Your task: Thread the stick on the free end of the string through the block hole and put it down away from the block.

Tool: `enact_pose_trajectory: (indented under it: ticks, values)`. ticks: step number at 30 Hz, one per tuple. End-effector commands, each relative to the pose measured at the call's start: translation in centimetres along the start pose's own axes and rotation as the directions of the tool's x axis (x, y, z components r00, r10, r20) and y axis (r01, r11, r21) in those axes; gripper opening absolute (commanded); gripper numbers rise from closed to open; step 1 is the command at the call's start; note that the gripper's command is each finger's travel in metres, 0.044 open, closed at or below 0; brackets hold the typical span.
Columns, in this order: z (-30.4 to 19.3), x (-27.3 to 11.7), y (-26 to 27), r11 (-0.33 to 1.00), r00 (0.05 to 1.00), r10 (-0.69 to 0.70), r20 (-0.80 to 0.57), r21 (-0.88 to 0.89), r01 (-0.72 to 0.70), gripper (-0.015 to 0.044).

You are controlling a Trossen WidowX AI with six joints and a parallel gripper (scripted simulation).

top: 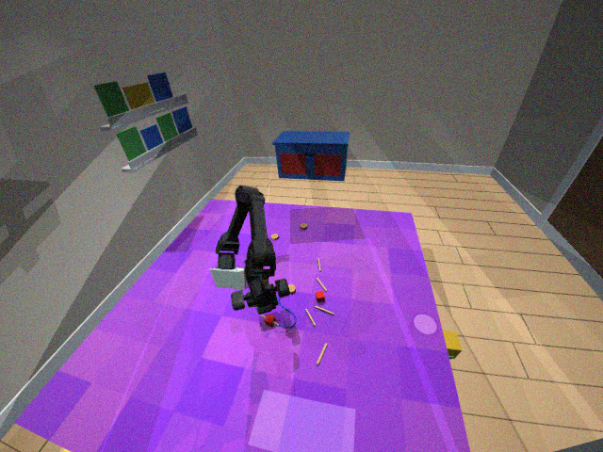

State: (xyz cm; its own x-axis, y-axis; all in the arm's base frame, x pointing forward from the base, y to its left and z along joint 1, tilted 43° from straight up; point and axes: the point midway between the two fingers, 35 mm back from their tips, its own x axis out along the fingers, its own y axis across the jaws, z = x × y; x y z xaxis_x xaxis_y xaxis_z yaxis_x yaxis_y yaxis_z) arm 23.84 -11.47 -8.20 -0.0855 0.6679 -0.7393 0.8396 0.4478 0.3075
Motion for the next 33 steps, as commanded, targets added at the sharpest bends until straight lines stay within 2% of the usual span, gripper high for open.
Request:
enact_pose_trajectory:
  ticks: [1,21,33]
  values:
    - [-1.1,0.0,-1.2,0.715,1.000,-0.011,0.003,-0.699,0.010,0.0125]
    - [-1.1,0.1,-1.2,0.715,1.000,-0.011,0.003,-0.699,0.010,0.0125]
    - [-1.0,1.9,-1.2,0.715,1.000,-0.011,0.004,-0.699,0.010,0.0125]
